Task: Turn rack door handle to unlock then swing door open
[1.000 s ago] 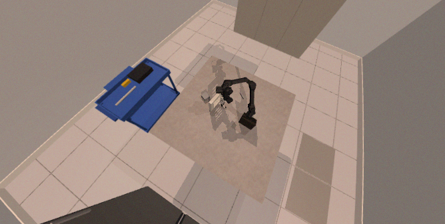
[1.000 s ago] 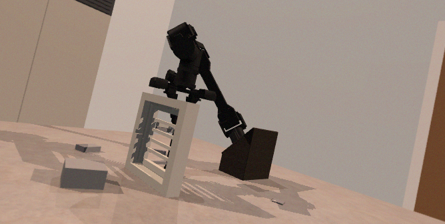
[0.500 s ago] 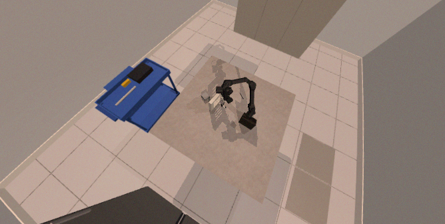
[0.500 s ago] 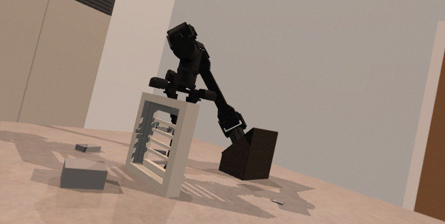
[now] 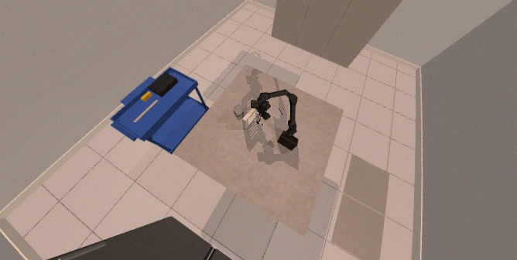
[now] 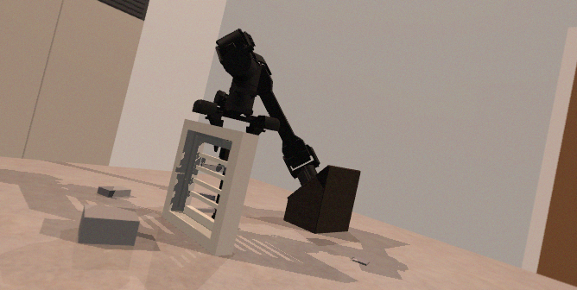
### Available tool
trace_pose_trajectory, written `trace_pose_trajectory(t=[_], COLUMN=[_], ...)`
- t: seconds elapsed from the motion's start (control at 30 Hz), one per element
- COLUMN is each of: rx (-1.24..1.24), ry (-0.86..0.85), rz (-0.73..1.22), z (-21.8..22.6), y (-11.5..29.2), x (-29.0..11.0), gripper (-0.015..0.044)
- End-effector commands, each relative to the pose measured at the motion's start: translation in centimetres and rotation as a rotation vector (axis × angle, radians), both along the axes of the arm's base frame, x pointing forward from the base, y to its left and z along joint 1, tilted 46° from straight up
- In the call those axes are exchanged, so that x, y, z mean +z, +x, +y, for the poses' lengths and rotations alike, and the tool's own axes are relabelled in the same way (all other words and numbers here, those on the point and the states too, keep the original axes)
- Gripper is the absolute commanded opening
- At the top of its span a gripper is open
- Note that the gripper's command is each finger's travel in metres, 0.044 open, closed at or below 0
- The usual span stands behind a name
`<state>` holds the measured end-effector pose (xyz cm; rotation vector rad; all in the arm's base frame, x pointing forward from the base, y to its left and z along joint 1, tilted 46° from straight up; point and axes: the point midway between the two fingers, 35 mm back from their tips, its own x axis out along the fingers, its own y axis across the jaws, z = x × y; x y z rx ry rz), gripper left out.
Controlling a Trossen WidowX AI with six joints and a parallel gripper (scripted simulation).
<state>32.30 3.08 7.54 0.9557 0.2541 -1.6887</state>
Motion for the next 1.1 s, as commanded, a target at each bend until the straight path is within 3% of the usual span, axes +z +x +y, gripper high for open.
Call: trace_pose_trajectory(t=[0.0,1.07], rx=[0.075,1.185], ry=[0.004,0.081], rz=[0.076,1.205], z=[-0.01,-0.01], y=[0.0,0.01], x=[0.02,0.02], gripper=[0.0293,0.0293])
